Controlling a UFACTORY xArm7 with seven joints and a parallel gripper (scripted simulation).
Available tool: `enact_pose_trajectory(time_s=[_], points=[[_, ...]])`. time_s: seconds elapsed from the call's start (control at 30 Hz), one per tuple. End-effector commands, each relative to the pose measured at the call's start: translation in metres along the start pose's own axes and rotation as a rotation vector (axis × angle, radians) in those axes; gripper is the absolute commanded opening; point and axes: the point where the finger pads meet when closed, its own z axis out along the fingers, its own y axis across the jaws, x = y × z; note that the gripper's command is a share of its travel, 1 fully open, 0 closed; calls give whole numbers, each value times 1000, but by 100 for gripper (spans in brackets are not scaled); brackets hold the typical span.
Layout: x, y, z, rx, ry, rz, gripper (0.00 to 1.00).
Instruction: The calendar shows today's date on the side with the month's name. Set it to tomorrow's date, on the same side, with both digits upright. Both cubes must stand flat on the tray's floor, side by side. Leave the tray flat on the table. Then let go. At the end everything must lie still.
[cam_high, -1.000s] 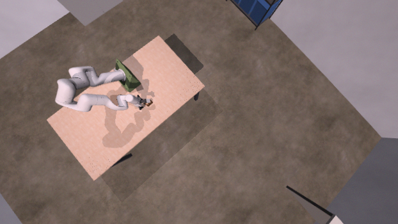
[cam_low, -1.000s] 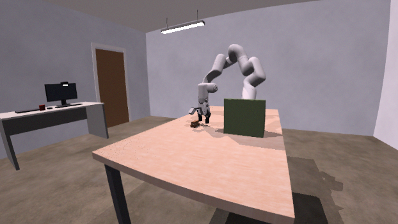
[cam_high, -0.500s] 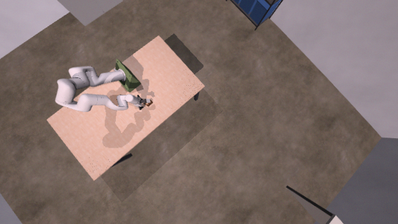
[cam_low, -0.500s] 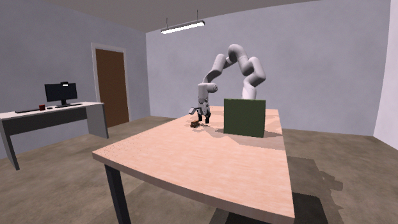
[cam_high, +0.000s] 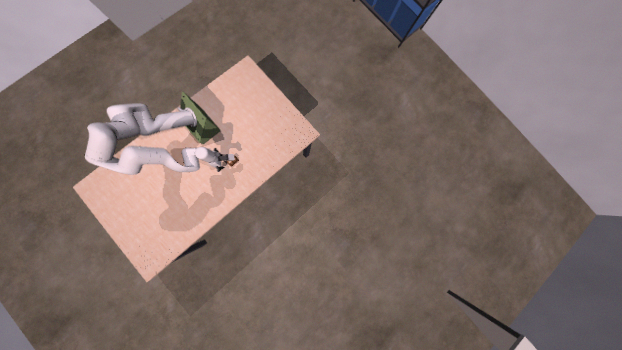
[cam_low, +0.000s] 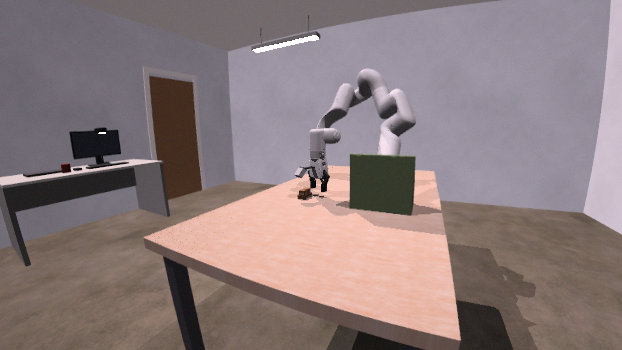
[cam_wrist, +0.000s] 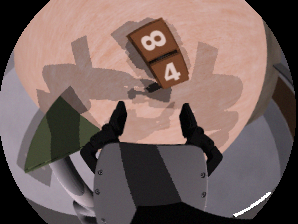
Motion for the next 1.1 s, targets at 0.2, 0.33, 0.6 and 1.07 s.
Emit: enact_pose_trajectory(time_s=[0.2,0.33,0.6,1.07], points=[[1,1,-31,-2,4,-1,100],[1,1,-32,-2,4,-1,100],[13,-9,-32,-2,4,74,100],[39,-31,-32,-2,4,149,100]])
